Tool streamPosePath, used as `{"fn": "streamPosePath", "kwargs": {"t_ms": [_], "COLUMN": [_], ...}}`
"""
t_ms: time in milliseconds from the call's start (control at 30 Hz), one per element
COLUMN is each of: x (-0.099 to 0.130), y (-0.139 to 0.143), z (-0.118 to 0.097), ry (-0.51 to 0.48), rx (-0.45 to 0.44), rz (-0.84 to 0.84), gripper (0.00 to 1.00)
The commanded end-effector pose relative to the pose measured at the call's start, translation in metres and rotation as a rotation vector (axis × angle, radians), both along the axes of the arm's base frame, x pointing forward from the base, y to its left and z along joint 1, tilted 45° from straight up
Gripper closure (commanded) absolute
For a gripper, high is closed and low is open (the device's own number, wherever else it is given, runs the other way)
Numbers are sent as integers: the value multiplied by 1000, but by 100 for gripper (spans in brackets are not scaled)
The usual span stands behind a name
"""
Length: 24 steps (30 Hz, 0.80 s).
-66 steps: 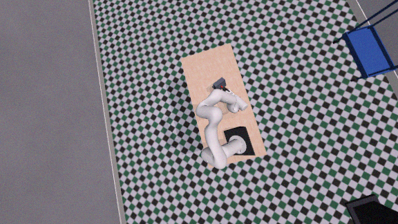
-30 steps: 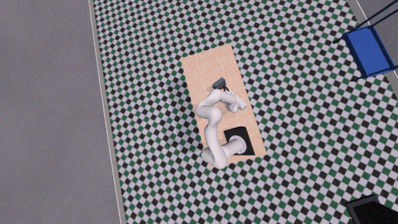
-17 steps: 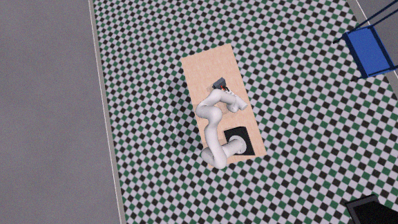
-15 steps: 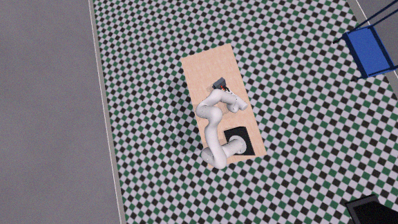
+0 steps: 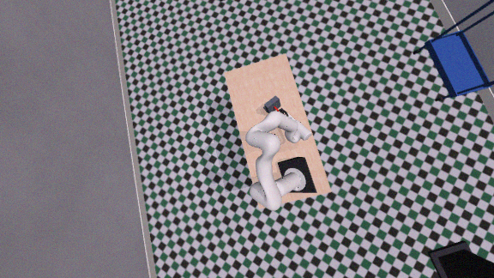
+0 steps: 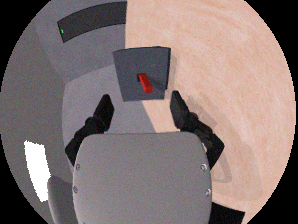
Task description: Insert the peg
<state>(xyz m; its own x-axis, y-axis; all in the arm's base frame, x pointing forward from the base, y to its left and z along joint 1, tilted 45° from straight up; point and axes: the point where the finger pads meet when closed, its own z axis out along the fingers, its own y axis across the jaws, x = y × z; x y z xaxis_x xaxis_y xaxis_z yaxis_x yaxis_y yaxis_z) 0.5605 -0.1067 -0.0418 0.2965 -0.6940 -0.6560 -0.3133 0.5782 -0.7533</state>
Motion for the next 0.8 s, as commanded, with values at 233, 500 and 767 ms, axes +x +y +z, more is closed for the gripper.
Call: {"fn": "streamPosePath", "kwargs": {"t_ms": [233, 500, 767], "x": [-32, -45, -46], "y": [-14, -21, -21], "z": [3, 3, 3], "ry": [-3, -5, -5], "rx": [1, 3, 3], "rz": [-1, -2, -2], "gripper": [0, 0, 0]}}
